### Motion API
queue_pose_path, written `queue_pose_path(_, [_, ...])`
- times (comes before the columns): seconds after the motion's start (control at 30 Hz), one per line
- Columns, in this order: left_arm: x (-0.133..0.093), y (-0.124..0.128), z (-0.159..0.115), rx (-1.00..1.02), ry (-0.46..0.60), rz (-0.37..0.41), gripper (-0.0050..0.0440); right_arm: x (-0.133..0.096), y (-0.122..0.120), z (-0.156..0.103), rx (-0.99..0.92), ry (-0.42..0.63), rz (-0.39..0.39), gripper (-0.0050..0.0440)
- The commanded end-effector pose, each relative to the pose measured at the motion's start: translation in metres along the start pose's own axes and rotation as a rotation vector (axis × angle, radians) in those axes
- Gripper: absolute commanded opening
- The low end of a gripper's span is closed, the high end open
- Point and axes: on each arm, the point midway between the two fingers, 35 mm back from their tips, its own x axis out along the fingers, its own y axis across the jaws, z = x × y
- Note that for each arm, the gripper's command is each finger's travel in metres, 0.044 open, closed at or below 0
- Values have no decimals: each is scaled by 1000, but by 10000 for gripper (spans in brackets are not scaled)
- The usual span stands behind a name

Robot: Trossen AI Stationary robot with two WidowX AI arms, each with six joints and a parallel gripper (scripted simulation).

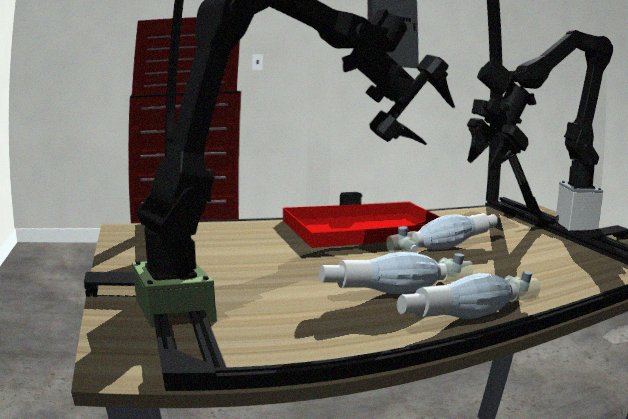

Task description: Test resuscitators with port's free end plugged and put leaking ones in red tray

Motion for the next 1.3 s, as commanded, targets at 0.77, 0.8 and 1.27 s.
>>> queue_pose_path(0.77, [0,0,0,0,-1,-1,440,-66,124,43,804,90,201,440])
queue_pose_path(0.8, [0,0,0,0,-1,-1,440,-71,131,43,865,105,207,440])
queue_pose_path(1.27, [0,0,0,0,-1,-1,440,-110,185,37,1339,236,213,440])
